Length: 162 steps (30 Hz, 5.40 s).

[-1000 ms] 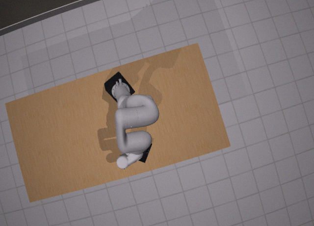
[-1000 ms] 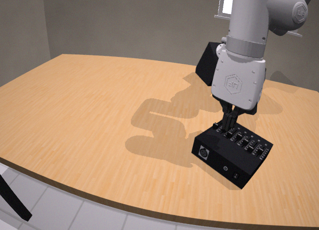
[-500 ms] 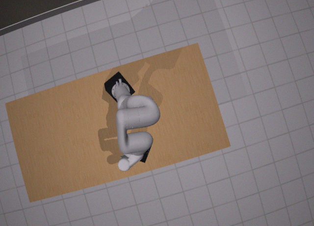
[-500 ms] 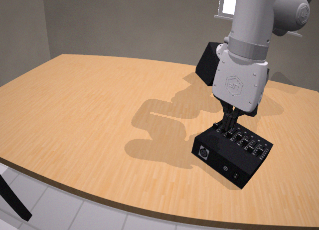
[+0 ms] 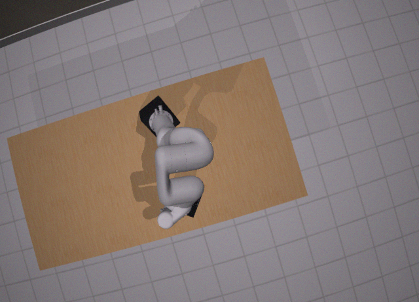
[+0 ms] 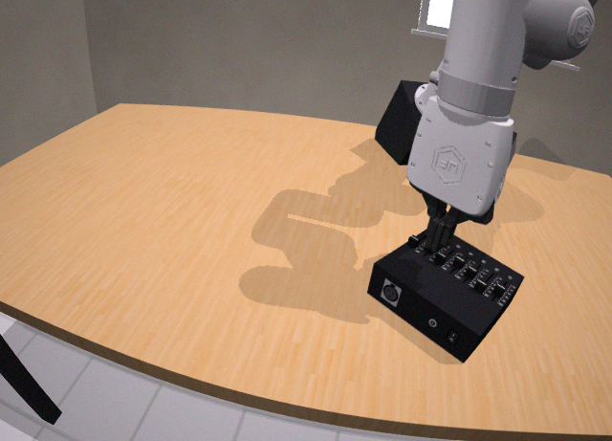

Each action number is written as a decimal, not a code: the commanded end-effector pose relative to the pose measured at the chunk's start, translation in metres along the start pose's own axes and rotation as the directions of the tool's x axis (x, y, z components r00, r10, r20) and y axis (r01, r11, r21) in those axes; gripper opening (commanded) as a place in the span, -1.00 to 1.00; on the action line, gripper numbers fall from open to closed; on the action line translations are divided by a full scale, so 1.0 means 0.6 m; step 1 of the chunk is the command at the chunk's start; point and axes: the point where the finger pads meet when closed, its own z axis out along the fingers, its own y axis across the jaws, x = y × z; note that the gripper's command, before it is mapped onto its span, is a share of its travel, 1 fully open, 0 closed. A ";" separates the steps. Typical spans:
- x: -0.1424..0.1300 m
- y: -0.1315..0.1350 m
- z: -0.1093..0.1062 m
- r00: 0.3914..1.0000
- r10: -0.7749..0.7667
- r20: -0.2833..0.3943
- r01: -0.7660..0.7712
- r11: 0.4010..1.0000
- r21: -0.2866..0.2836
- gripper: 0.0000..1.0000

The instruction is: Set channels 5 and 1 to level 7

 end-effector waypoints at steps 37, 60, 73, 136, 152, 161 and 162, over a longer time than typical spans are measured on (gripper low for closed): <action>-0.003 0.003 0.030 1.000 0.013 0.003 -0.013 1.000 0.000 -1.00; -0.003 0.003 0.034 1.000 0.013 0.003 -0.013 1.000 0.000 -1.00; -0.003 0.003 0.034 1.000 0.013 0.003 -0.013 1.000 0.000 -1.00; -0.005 0.004 0.034 1.000 0.013 0.003 -0.013 1.000 0.000 -1.00; -0.005 0.004 0.039 1.000 0.013 0.003 -0.013 1.000 0.000 -1.00; -0.005 0.004 0.049 1.000 0.013 0.003 -0.013 1.000 0.000 -1.00; -0.005 0.004 0.050 1.000 0.013 0.003 -0.013 1.000 0.000 -1.00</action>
